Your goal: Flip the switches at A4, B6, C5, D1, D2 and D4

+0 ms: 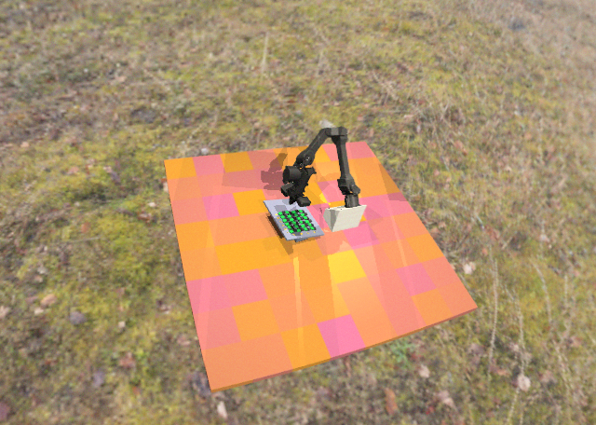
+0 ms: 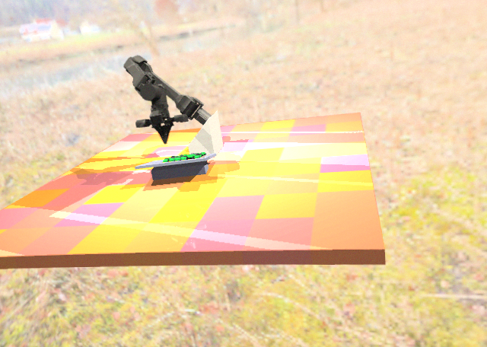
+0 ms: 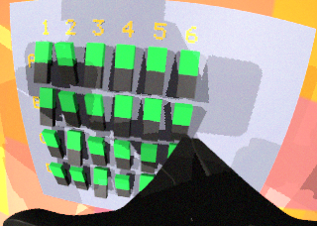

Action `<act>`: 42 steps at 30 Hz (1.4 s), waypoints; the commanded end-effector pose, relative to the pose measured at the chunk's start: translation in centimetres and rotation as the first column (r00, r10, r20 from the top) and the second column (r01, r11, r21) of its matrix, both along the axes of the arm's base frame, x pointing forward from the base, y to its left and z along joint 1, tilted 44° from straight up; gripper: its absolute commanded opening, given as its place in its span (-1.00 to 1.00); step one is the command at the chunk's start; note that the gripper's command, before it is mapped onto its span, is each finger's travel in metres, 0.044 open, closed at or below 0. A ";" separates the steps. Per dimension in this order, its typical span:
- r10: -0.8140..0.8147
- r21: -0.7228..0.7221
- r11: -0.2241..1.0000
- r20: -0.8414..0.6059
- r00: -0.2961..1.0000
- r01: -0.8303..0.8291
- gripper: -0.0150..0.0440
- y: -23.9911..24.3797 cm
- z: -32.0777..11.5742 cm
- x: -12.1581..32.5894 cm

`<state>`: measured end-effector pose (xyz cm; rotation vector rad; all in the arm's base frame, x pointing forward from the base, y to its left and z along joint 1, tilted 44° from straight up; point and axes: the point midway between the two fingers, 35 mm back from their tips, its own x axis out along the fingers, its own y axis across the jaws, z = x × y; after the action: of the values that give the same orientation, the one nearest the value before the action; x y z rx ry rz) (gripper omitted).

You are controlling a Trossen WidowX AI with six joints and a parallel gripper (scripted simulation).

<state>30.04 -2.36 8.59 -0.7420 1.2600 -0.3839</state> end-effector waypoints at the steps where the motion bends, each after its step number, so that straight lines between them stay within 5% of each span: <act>1: -0.020 -0.007 1.000 -0.029 0.999 0.020 -0.49 -1.9 -1.9 0.2; 42: -0.020 -0.007 1.000 -0.029 0.999 0.020 -0.49 -3.5 -3.6 0.9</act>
<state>30.88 -5.85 5.06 -0.7436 1.2935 -0.3995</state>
